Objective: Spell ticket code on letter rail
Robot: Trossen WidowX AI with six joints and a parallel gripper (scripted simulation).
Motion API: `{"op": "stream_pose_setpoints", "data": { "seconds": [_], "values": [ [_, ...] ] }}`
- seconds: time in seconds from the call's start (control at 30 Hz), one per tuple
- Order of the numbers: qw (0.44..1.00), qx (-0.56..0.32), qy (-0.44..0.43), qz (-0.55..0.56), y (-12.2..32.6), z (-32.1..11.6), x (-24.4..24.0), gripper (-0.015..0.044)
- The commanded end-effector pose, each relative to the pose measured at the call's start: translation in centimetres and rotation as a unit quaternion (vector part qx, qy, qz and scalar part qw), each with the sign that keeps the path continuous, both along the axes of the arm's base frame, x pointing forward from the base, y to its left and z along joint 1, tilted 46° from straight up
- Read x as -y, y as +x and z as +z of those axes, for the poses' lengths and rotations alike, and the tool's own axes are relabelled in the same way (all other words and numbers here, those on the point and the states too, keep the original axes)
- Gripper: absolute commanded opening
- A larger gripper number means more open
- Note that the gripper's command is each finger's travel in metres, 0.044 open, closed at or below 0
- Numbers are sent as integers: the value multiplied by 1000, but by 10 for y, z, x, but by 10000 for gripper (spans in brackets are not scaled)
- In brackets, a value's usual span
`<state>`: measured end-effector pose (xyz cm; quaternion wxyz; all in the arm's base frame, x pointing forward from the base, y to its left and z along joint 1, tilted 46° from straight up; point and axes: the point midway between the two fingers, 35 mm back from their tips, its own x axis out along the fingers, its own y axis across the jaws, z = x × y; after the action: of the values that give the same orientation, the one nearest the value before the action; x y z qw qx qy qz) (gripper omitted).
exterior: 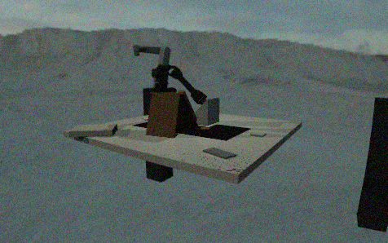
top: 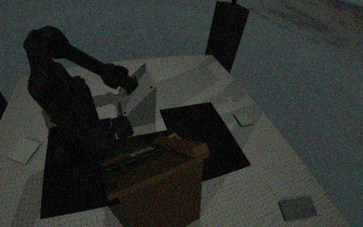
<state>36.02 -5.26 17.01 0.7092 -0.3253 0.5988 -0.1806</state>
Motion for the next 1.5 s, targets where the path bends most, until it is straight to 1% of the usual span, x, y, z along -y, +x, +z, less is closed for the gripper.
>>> {"op": "stream_pose_setpoints", "data": {
  "seconds": [0.0, 1.47],
  "values": [
    [998, -36, -24, -39, 4, 8, 4, 0],
    [998, -42, -29, -46, 19, -1, 13, 0]
  ]
}}
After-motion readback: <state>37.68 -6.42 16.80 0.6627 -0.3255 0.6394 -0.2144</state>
